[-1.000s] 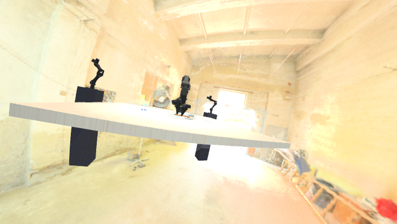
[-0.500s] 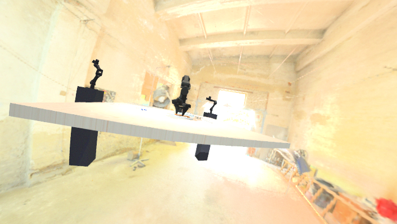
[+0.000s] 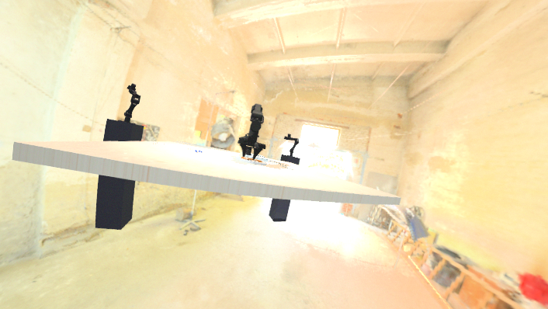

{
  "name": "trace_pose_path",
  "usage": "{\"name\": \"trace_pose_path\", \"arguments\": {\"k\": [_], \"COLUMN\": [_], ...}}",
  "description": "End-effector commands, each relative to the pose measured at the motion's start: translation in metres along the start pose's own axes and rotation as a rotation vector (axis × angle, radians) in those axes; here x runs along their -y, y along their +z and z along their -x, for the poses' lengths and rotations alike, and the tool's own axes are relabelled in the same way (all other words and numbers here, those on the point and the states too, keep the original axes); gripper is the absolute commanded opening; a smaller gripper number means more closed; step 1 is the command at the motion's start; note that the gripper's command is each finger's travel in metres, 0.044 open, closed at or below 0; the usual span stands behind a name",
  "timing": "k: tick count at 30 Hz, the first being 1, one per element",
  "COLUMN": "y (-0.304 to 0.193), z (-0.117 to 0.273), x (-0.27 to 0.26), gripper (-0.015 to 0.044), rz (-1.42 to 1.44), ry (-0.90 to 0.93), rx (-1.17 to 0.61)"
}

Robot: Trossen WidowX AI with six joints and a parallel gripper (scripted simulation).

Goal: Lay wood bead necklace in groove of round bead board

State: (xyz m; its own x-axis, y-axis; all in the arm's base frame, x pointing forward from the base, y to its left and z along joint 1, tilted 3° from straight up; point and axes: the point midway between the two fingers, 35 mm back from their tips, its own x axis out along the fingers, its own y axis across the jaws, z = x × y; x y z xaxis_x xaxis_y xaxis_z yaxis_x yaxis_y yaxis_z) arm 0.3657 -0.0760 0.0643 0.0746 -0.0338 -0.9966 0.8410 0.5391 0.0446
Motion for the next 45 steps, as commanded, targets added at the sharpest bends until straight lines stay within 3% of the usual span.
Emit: {"name": "trace_pose_path", "arguments": {"k": [1, 6, 14, 18, 45], "y": [-0.010, -0.024, -0.048, -0.054, -0.054], "z": [0.008, 0.015, 0.028, 0.031, 0.023], "x": [-0.009, -0.017, -0.029, -0.032, -0.035], "gripper": [0.0256, 0.0125, 0.0120, 0.0120, 0.0120], "rz": [0.369, 0.896, 1.727, 1.971, 1.991], "ry": [0.005, 0.005, 0.005, 0.005, 0.011], "rx": [0.005, 0.005, 0.007, 0.007, 0.021]}}
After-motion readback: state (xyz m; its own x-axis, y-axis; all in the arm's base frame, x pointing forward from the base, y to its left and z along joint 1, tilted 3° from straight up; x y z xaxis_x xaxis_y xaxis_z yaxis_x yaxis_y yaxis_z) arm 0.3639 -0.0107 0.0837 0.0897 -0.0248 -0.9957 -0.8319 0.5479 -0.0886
